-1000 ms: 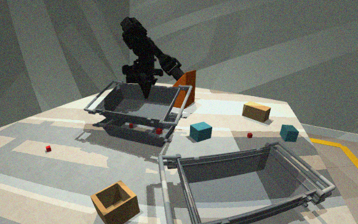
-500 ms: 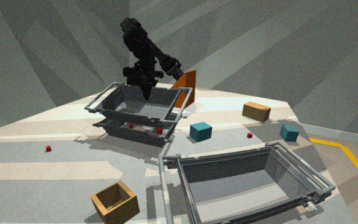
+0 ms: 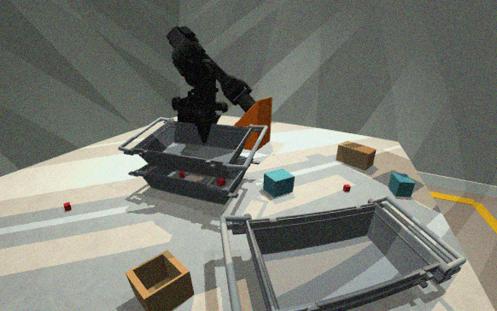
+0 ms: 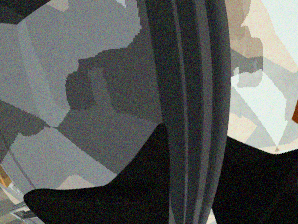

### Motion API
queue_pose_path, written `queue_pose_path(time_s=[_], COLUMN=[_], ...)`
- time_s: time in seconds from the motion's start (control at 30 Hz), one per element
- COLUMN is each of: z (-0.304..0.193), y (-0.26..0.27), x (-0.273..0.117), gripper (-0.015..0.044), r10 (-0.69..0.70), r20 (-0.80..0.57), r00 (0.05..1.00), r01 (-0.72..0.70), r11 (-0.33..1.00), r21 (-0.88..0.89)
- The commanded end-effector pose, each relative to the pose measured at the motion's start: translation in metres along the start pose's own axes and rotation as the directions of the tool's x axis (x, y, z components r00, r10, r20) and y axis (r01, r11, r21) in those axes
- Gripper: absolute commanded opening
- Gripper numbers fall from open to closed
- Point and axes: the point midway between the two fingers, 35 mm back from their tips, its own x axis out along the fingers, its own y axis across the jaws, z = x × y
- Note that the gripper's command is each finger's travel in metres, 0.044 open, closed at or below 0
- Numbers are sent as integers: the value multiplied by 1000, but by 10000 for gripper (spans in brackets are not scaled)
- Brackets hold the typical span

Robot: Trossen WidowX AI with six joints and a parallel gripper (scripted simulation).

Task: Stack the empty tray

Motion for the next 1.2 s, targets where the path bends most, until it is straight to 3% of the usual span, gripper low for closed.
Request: queue_pose_path(time_s=[0.0,1.1,1.17], z=[1,1,1], y=[-4,-8,-8], x=[6,22,22], gripper=[0,0,29], r10=[-12,-13,-13], r20=[0,1,1], r00=[1000,1000,1000], r01=[12,13,13], r11=[1000,1000,1000], r21=[2,2,2])
